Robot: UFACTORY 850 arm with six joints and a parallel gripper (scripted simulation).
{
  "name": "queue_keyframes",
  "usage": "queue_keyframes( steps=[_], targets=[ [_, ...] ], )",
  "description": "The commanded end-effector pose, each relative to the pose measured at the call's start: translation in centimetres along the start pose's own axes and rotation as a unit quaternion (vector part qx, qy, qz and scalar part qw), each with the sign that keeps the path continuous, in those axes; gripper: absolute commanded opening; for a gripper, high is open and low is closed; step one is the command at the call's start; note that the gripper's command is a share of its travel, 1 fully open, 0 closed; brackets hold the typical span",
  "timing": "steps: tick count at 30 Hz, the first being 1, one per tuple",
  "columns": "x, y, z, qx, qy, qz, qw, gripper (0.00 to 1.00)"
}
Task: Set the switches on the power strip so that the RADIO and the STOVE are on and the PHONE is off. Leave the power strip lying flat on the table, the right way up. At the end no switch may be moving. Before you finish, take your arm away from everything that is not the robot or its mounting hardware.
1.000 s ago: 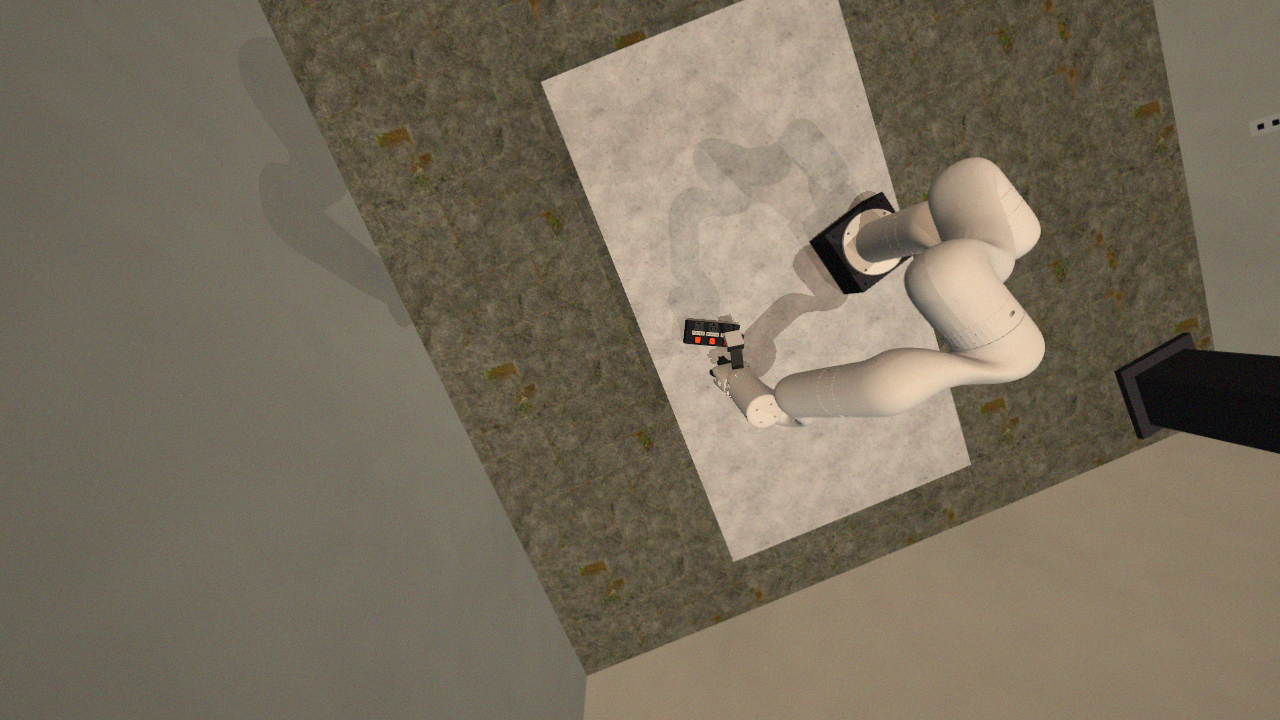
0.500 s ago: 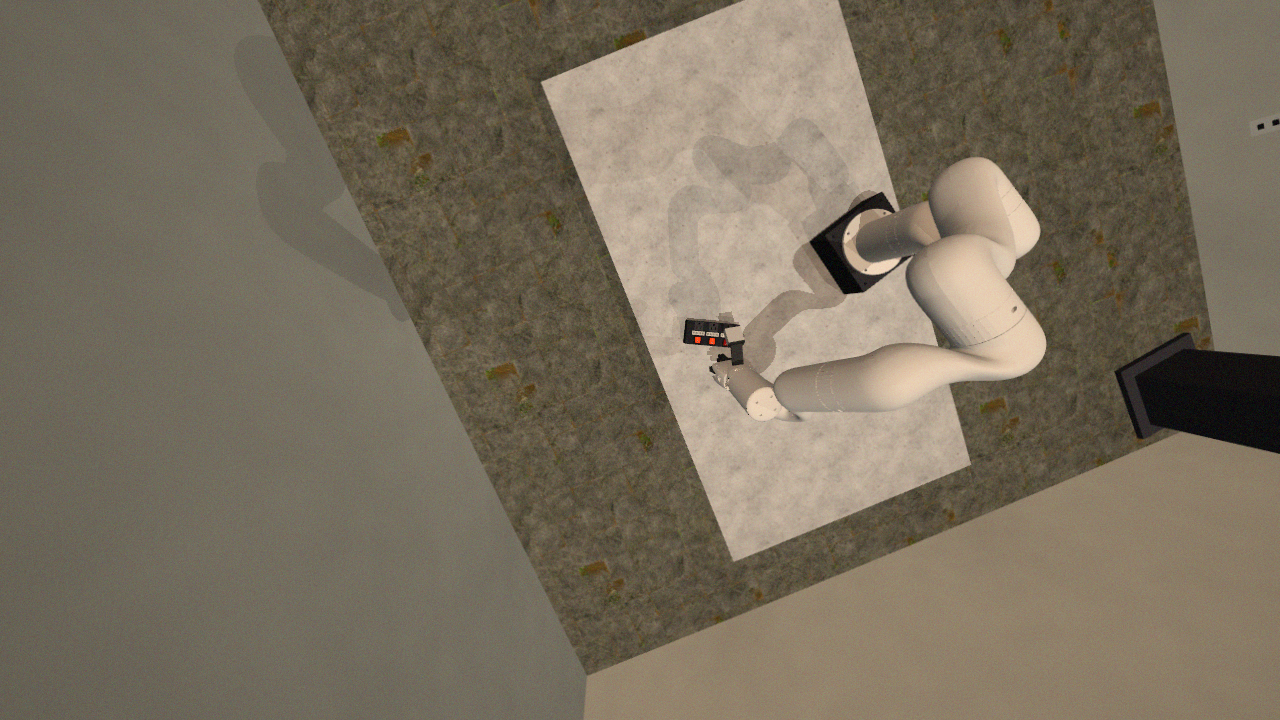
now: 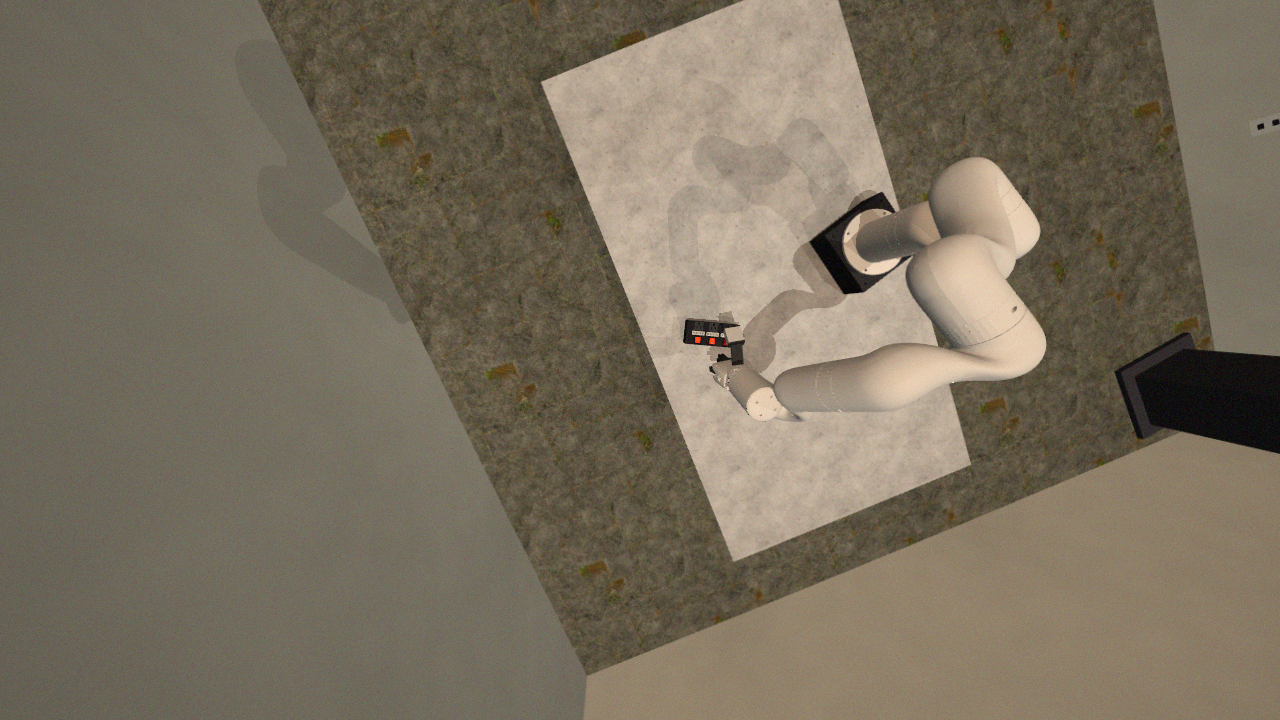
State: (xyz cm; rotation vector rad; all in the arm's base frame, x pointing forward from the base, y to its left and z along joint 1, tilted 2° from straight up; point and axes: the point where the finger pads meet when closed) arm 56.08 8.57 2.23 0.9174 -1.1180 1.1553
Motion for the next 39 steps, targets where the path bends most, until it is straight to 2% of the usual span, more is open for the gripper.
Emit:
queue_keyframes(
  steps=[1, 36, 39],
  targets=[
    [0.1, -0.1, 0.0, 0.0, 0.0, 0.001, 1.0, 0.0],
    [0.1, -0.1, 0.0, 0.0, 0.0, 0.001, 1.0, 0.0],
    [-0.9, -0.1, -0.2, 0.0, -0.001, 0.0, 1.0, 0.0]
  ],
)
Point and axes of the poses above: the point where the finger pads meet when closed, its own x axis back along the fingers, its own y axis across the jaws, z = x × y, and after that the axes turned 8 degrees about x, right-handed
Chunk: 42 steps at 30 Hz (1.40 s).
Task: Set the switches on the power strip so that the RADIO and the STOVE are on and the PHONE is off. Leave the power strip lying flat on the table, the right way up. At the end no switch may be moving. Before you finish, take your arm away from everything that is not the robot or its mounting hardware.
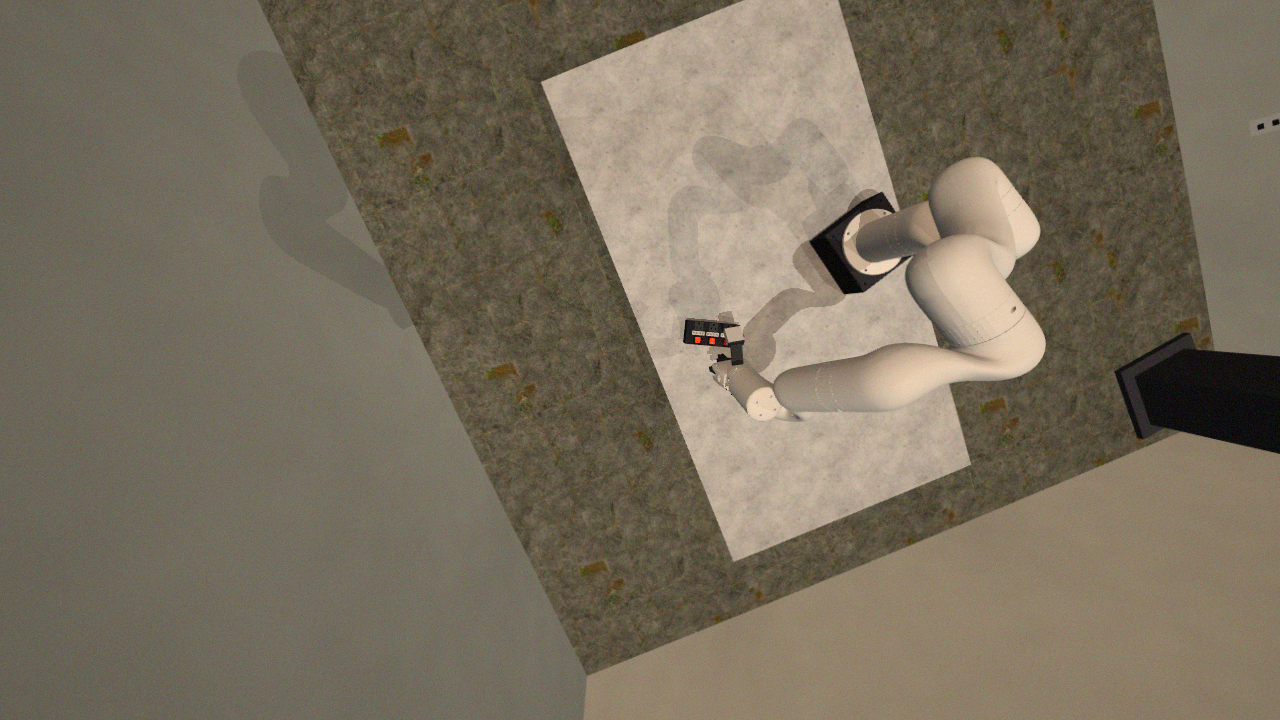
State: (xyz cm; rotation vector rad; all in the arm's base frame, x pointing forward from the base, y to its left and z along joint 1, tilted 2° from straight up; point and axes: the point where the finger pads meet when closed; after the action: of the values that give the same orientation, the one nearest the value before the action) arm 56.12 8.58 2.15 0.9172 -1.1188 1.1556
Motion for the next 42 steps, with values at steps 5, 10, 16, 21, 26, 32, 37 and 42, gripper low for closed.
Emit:
queue_keyframes(
  steps=[5, 10, 16, 21, 26, 32, 37, 42],
  targets=[
    [-4.7, 0.1, -0.9, 0.001, -0.002, -0.002, 1.0, 0.0],
    [-4.7, 0.1, -0.9, 0.001, -0.002, -0.002, 1.0, 0.0],
    [-4.7, 0.1, -0.9, 0.001, -0.002, -0.002, 1.0, 0.0],
    [-4.7, 0.1, -0.9, 0.001, -0.002, -0.002, 1.0, 0.0],
    [-4.7, 0.1, -0.9, 0.001, -0.002, -0.002, 1.0, 0.0],
    [-4.7, 0.1, -0.9, 0.001, -0.002, -0.002, 1.0, 0.0],
    [-4.7, 0.1, -0.9, 0.001, -0.002, -0.002, 1.0, 0.0],
    [-4.7, 0.1, -0.9, 0.001, -0.002, -0.002, 1.0, 0.0]
  ],
)
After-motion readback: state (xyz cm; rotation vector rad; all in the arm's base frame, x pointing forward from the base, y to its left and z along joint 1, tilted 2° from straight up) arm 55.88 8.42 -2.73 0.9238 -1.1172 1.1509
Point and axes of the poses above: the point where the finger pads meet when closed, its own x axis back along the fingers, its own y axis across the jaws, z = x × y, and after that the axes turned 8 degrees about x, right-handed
